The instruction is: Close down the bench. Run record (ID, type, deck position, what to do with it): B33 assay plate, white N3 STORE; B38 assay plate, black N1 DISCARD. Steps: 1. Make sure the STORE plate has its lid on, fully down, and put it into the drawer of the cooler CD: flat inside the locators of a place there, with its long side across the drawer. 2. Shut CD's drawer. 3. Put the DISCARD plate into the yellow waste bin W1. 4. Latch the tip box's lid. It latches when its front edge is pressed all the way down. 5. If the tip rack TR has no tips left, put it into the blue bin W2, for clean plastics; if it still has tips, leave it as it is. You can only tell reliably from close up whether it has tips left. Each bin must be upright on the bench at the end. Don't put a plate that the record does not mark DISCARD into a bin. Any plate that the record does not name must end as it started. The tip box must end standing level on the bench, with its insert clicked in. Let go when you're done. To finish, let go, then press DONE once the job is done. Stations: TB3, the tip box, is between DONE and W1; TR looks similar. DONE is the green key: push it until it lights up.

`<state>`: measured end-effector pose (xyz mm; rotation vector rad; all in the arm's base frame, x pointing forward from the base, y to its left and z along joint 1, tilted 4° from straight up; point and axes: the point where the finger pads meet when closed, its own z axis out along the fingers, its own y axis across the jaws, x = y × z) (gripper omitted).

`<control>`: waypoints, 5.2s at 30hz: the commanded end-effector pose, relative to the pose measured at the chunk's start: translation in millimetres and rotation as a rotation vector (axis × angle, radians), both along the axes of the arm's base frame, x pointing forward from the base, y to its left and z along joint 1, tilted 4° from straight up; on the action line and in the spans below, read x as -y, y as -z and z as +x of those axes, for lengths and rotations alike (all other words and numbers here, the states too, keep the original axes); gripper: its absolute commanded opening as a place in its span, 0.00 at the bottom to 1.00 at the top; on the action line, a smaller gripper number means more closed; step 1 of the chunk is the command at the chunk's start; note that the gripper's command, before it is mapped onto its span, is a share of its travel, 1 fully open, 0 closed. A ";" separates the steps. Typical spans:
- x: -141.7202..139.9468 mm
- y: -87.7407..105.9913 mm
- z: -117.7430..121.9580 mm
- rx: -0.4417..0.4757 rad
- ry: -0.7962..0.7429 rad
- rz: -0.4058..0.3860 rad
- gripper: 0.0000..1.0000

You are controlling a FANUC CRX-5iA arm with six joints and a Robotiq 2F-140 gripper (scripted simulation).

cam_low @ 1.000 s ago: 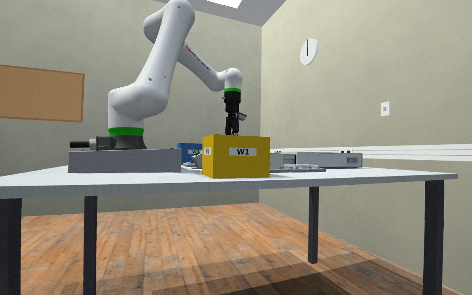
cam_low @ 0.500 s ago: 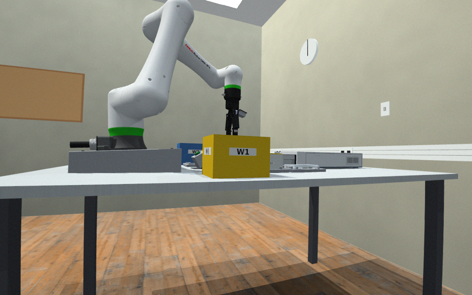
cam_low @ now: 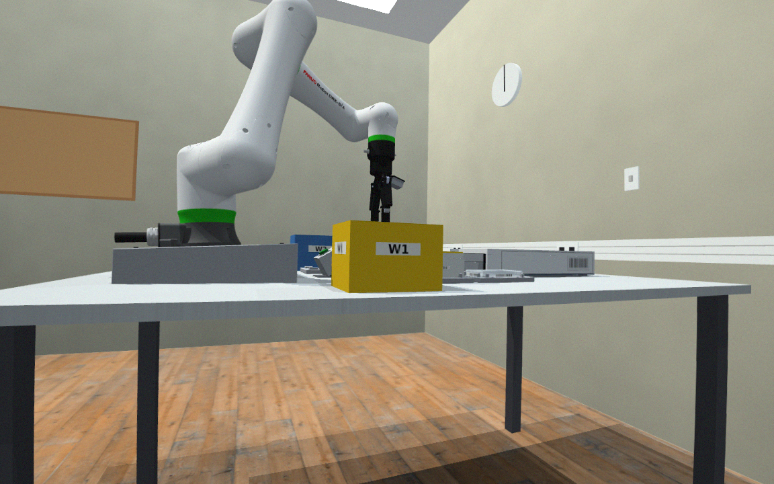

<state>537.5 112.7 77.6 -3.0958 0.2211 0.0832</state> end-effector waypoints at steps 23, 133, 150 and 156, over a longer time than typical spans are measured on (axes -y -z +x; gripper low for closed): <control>-0.5 12.8 0.1 0.002 0.000 0.000 0.70; -5.1 124.2 -5.3 0.002 0.000 0.000 0.70; -5.1 123.3 -5.3 0.002 0.000 0.000 0.64; -5.1 122.9 -5.3 0.002 0.000 0.000 0.61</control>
